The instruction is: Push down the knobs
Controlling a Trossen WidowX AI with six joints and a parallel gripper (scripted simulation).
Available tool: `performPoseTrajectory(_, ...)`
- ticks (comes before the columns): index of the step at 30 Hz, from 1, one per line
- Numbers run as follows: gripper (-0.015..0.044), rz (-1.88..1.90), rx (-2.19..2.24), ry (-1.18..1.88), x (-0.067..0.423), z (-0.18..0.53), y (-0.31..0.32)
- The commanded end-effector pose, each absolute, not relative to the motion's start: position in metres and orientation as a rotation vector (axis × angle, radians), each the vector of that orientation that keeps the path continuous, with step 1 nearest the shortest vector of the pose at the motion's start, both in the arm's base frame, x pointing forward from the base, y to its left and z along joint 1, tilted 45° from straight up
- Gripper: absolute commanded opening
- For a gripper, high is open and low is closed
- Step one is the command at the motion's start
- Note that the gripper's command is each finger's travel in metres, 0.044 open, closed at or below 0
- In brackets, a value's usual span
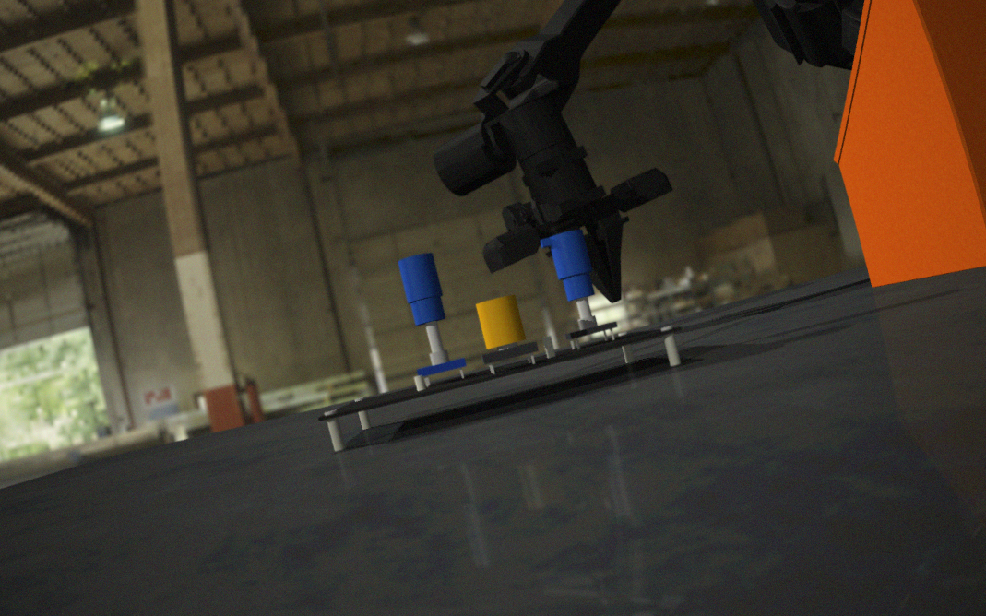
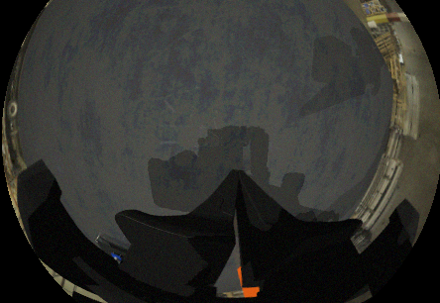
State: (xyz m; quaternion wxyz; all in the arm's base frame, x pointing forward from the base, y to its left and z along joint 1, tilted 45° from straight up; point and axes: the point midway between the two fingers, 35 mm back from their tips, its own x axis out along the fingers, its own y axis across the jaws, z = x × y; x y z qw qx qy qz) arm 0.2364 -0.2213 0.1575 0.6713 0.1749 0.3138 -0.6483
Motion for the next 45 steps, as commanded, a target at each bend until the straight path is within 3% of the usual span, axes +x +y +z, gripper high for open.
performPoseTrajectory(1,0.0000,-1.380,0.331,0.789,0.252,0.149,-0.207)
performPoseTrajectory(20,0.0000,-0.962,-0.117,1.166,0.304,0.098,-0.122)
performPoseTrajectory(45,0.0000,-0.405,-0.741,1.446,0.318,0.037,-0.003)
